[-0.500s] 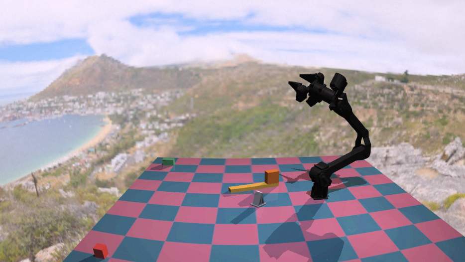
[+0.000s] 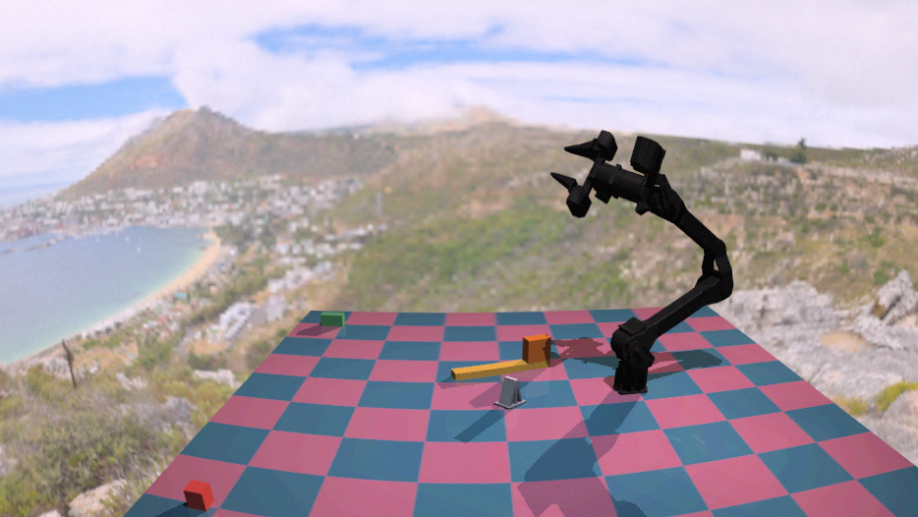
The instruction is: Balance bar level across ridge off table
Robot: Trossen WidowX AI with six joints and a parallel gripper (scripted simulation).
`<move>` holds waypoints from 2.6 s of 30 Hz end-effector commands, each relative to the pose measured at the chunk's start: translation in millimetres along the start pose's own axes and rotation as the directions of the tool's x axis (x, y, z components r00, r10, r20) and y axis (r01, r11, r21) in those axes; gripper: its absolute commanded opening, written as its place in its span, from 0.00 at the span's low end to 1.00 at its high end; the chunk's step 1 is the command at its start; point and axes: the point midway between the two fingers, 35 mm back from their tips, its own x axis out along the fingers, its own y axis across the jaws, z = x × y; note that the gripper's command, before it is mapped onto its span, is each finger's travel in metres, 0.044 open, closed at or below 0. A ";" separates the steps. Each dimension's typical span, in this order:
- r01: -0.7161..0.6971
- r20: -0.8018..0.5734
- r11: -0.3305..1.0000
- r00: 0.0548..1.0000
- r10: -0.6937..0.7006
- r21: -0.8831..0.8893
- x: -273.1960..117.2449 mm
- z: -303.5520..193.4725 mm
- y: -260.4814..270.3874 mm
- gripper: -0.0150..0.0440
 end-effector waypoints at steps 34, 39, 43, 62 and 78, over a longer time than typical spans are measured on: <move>0.309 0.299 -0.056 0.833 -0.466 -0.949 82.3 13.5 -135.4 0.79; 0.265 0.354 -0.239 0.775 -0.523 -0.934 88.6 24.2 -152.6 0.79; 0.208 0.396 -0.368 0.722 -0.567 -0.906 92.2 33.4 -165.9 0.79; -0.237 0.561 -0.668 0.389 -0.731 -0.706 96.0 85.4 -222.8 0.79; -0.633 0.604 -0.493 0.050 -0.795 -0.596 84.4 127.6 -254.8 0.79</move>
